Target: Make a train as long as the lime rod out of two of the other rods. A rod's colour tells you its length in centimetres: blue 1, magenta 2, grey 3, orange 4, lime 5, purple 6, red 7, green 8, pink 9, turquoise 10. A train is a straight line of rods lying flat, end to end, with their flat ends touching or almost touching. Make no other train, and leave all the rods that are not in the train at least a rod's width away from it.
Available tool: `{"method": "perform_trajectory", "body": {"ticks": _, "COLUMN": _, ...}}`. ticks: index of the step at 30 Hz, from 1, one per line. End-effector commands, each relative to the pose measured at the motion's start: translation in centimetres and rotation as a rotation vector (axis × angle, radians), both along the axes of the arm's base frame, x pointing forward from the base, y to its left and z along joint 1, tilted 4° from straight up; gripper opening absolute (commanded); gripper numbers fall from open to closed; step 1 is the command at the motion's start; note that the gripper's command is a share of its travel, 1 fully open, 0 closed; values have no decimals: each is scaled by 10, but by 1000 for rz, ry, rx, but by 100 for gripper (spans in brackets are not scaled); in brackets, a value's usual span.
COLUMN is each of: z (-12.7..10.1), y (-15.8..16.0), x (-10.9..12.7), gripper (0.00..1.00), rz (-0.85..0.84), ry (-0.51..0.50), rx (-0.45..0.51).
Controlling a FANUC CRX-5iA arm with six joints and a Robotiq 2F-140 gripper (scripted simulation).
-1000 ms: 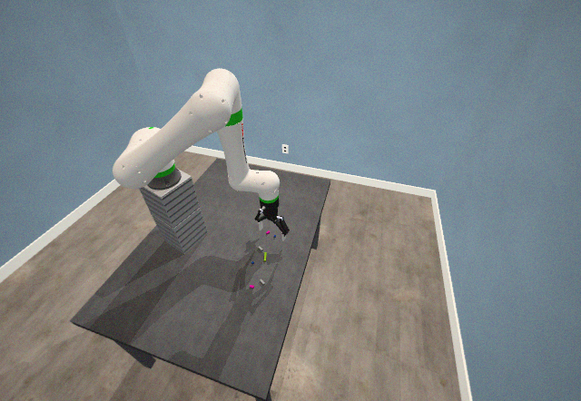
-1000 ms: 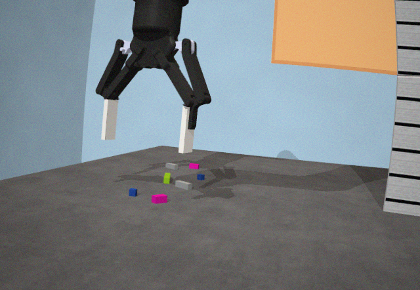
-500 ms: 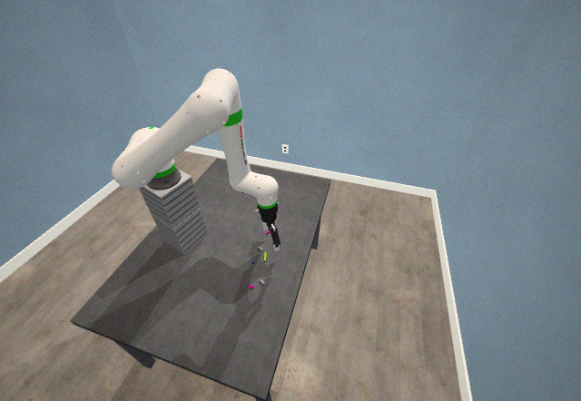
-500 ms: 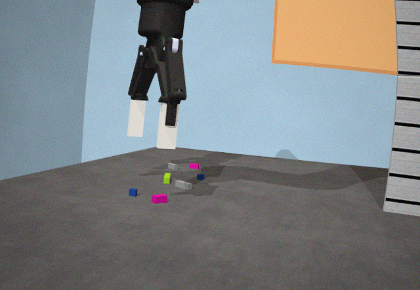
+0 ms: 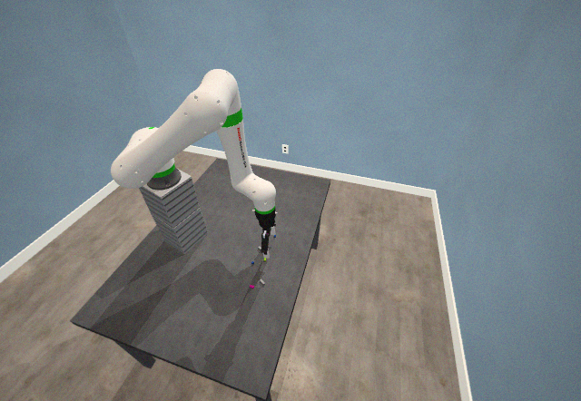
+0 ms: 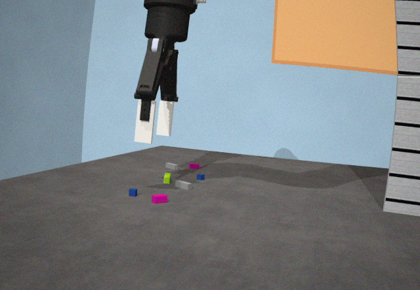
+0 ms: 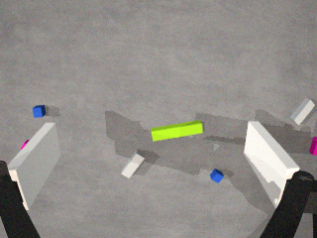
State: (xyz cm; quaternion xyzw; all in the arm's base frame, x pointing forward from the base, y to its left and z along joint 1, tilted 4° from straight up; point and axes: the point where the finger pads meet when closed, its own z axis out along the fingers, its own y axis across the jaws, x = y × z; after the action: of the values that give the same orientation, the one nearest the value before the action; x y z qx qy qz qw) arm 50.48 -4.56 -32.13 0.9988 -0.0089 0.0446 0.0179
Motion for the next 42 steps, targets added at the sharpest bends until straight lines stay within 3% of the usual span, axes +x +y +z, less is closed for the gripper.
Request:
{"method": "perform_trajectory", "body": {"ticks": 1, "z": 1, "y": -5, "x": 0, "gripper": 100, "rz": -81, "ry": 30, "rx": 17}}
{"method": "perform_trajectory", "body": {"ticks": 2, "z": 1, "y": -13, "x": 0, "gripper": 100, "rz": -199, "ry": 26, "rx": 25}}
{"method": "perform_trajectory", "body": {"ticks": 16, "z": 5, "y": -47, "x": -5, "gripper": 100, "rz": -743, "ry": 8, "rx": 64}}
{"method": "perform_trajectory", "body": {"ticks": 18, "z": 5, "y": -47, "x": -5, "gripper": 100, "rz": -743, "ry": 8, "rx": 64}}
{"method": "perform_trajectory", "body": {"ticks": 19, "z": 5, "y": -55, "x": -6, "gripper": 100, "rz": -862, "ry": 4, "rx": 73}}
{"method": "perform_trajectory", "body": {"ticks": 33, "z": 9, "y": -90, "x": -13, "gripper": 100, "rz": -1427, "ry": -18, "rx": 113}}
{"method": "perform_trajectory", "body": {"ticks": 35, "z": 9, "y": -90, "x": -13, "gripper": 100, "rz": -1427, "ry": -18, "rx": 113}}
{"method": "perform_trajectory", "body": {"ticks": 36, "z": 9, "y": -98, "x": -15, "gripper": 100, "rz": -1548, "ry": -23, "rx": 122}}
{"method": "perform_trajectory", "body": {"ticks": 42, "z": 11, "y": -112, "x": -19, "gripper": 100, "rz": -1770, "ry": -32, "rx": 138}}
